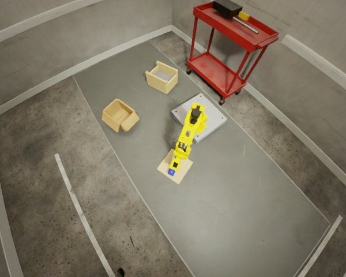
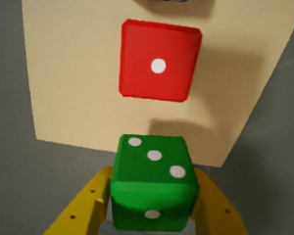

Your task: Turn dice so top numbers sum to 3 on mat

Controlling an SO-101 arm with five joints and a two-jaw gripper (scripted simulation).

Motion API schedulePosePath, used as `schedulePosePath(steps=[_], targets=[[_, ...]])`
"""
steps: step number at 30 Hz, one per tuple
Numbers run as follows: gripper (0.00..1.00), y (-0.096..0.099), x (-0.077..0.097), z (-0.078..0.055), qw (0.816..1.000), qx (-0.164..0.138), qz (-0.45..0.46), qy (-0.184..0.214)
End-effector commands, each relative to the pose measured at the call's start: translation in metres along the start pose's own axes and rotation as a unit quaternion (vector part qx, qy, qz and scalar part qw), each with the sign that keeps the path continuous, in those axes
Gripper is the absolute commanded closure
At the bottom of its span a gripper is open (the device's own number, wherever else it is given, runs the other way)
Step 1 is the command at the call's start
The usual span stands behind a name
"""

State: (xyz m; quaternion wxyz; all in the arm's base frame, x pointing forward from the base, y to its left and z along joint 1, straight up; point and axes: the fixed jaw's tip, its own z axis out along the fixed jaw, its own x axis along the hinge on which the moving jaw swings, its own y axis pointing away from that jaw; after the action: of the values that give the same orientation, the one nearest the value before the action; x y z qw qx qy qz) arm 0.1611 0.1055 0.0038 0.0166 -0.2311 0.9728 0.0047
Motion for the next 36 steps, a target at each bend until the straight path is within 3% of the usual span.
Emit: schedulePosePath(steps=[1, 36], targets=[[1.00, 0.001, 0.005, 0.005, 1.000, 0.000, 0.000, 0.012], [1.00, 0.001, 0.005, 0.017, 1.000, 0.000, 0.000, 0.012]])
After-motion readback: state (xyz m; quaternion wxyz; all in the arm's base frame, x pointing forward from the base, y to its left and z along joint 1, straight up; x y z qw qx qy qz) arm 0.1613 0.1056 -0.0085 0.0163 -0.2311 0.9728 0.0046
